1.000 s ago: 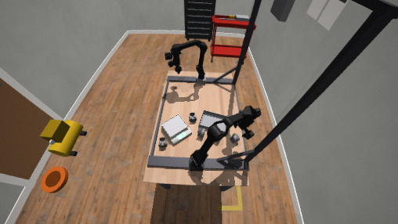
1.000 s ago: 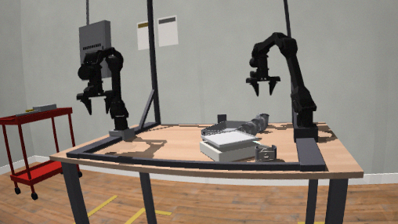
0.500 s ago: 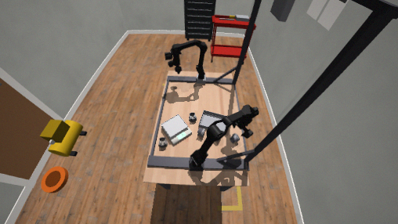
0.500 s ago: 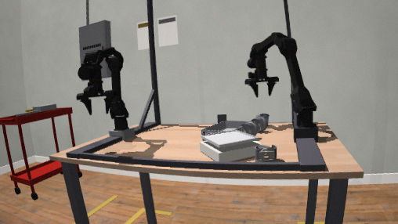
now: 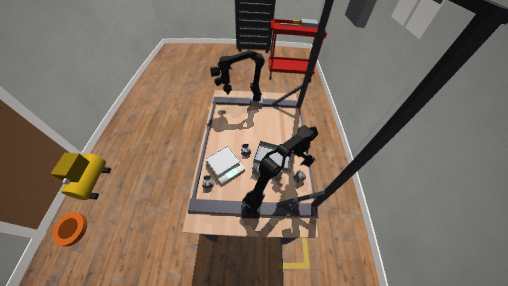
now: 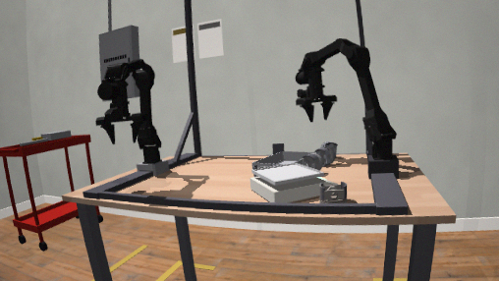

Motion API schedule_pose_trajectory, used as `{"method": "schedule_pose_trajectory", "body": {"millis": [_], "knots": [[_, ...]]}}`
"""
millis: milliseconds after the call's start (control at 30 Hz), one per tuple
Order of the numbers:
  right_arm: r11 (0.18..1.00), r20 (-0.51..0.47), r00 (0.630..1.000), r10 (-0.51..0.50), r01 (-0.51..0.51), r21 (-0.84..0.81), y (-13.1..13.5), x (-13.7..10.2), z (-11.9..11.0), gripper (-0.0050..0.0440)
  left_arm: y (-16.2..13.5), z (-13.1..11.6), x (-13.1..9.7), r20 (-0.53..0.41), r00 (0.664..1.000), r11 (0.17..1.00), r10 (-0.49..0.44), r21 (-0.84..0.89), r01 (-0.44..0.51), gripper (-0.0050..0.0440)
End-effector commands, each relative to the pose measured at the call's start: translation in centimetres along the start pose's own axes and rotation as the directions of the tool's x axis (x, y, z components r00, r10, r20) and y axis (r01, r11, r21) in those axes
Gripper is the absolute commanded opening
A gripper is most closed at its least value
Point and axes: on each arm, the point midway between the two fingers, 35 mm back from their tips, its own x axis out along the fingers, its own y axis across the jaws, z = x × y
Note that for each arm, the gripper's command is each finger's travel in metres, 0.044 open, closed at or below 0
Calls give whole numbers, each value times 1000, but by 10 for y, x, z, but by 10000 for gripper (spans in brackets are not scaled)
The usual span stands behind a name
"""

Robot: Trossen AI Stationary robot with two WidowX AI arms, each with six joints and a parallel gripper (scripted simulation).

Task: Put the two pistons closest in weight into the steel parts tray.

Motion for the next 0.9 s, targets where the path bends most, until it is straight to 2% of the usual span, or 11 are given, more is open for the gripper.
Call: {"method": "schedule_pose_trajectory", "body": {"millis": [0,300,400,867], "knots": [[1000,32,999,2,-3,1,0,-8,5,400,22,-2,-17,53,999,999,3,-35,-1,378],[1000,32,999,2,-3,1,0,-8,5,400,67,-9,-18,52,999,984,12,-180,-3,378],[1000,32,999,2,-3,1,0,-8,5,400,71,-9,-20,61,998,979,12,-206,1,378],[1000,32,999,2,-3,1,0,-8,5,400,136,-35,-17,47,999,933,22,-361,-4,378]]}}
